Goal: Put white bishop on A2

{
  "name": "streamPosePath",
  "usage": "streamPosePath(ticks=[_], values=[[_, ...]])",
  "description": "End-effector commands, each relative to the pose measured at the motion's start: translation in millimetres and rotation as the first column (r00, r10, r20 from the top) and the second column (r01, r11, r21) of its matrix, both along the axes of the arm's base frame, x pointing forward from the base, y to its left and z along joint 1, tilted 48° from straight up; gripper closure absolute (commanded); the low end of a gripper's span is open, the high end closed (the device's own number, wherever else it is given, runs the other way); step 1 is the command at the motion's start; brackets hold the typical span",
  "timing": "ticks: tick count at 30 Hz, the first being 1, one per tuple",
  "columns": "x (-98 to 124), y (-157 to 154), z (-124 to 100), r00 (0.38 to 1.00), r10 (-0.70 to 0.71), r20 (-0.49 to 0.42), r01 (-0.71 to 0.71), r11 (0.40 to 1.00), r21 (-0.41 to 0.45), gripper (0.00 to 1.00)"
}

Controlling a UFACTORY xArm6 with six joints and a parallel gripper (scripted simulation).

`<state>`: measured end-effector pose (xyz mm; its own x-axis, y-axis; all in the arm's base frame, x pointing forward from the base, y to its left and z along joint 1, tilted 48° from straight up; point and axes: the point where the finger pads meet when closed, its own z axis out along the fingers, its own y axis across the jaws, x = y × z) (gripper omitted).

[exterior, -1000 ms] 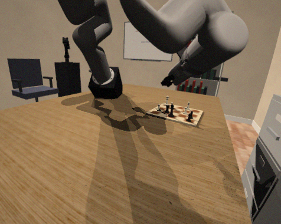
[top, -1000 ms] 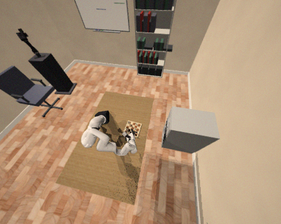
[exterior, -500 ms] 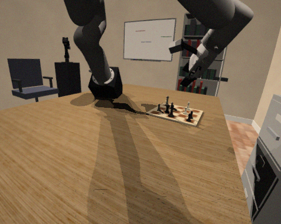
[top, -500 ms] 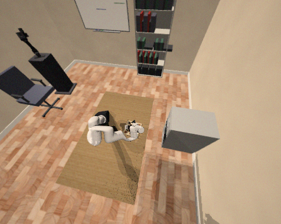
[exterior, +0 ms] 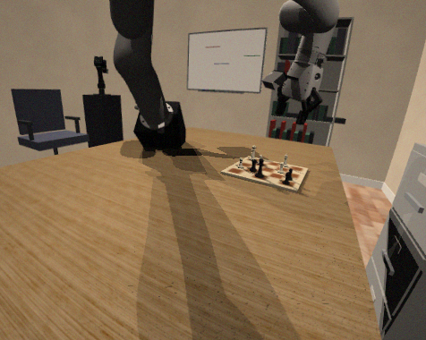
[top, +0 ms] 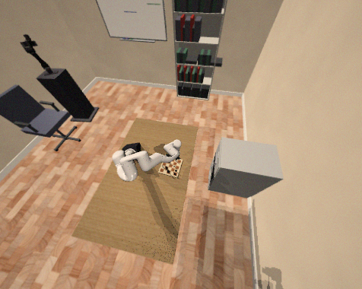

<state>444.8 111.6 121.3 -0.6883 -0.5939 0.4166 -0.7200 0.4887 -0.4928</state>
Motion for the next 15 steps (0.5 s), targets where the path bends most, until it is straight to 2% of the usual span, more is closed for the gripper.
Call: streamPosePath(ticks=[1,5,15], values=[[8.0,13.3,-14.3,0.984,0.18,0.008,-0.179,0.979,-0.098,0.0],[10.2,19.0,-19.5,0.97,0.242,0.002,-0.24,0.962,-0.129,0.0],[10.3,19.3,-19.7,0.97,0.245,0.001,-0.243,0.961,-0.131,0.0]])
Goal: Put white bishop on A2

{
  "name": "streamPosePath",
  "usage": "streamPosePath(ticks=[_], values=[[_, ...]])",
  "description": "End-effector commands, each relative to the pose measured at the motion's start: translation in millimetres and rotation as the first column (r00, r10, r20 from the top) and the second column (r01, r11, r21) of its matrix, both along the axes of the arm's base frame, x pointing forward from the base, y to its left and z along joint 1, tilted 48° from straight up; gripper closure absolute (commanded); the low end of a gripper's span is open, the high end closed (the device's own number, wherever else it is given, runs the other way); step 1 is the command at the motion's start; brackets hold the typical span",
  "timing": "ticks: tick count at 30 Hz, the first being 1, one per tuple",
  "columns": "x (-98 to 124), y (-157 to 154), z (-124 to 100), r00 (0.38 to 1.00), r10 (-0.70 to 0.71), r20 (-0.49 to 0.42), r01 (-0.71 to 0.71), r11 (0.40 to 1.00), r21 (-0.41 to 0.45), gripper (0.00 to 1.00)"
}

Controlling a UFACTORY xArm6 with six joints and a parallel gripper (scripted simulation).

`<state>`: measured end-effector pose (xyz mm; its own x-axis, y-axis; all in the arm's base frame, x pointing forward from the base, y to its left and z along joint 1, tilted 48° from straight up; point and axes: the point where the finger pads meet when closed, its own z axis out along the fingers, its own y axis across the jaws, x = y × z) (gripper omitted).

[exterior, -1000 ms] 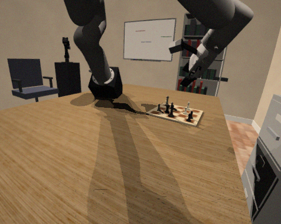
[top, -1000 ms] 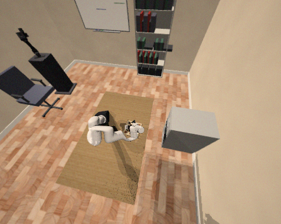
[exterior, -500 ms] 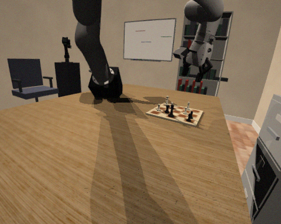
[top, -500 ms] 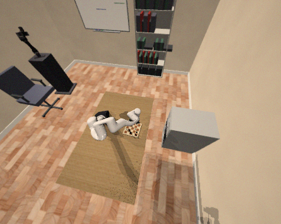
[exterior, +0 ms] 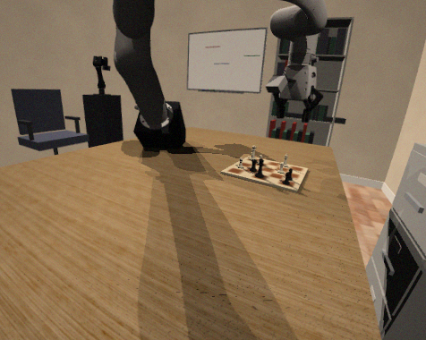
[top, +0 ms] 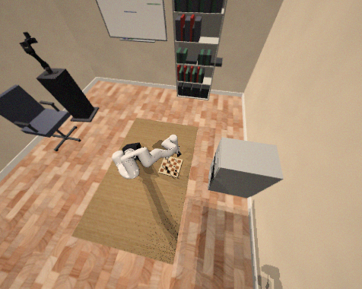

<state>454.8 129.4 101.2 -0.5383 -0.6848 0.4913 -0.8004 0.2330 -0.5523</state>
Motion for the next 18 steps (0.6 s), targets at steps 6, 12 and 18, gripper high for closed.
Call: streamPosePath(ticks=[6,12,18], values=[[0.3,1.3,0.3,1.0,0.009,-0.005,-0.009,1.0,-0.001,0.0],[1.1,-0.4,-1.3,0.995,0.068,-0.067,-0.07,0.997,-0.023,0.0],[3.9,-7.0,-7.6,0.908,0.276,-0.315,-0.312,0.947,-0.07,0.0]])
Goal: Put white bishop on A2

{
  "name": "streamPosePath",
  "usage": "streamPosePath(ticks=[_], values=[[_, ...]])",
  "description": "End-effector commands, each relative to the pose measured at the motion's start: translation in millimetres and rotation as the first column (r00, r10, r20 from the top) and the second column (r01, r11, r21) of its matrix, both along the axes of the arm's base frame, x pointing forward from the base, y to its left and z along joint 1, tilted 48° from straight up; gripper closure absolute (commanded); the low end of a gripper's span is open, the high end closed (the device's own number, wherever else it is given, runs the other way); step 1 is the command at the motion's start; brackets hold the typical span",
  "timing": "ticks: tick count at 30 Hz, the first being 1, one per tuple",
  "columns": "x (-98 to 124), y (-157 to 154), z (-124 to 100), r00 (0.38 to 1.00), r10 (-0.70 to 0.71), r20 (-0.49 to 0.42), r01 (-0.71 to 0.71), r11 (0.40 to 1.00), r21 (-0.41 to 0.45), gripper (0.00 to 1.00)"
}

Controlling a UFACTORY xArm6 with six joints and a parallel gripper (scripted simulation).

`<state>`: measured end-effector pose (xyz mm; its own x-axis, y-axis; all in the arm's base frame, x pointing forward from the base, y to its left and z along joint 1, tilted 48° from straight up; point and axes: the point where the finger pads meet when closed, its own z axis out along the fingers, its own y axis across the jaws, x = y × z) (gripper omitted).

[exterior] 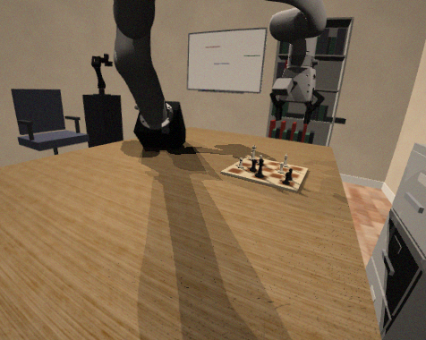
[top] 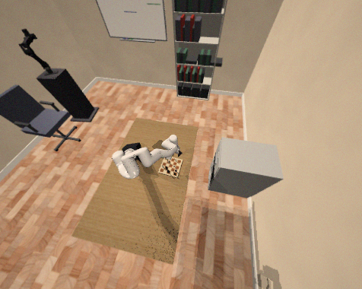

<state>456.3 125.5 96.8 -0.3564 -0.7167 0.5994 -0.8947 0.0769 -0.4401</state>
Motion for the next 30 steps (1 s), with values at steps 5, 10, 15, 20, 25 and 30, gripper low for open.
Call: streamPosePath(ticks=[5,10,15,20,25,30], values=[[5.4,-11.0,-10.8,0.892,0.294,-0.343,-0.337,0.939,-0.072,0.0],[7.0,-15.7,-15.2,0.752,0.408,-0.517,-0.509,0.859,-0.061,0.0],[8.7,-21.6,-20.9,0.592,0.475,-0.65,-0.642,0.766,-0.025,0.0],[9.4,-24.0,-23.3,0.373,0.509,-0.776,-0.762,0.645,0.056,0.0],[9.5,-24.2,-23.5,0.269,0.51,-0.817,-0.799,0.592,0.106,0.63],[9.5,-24.2,-23.5,0.269,0.51,-0.817,-0.799,0.592,0.106,0.63]])
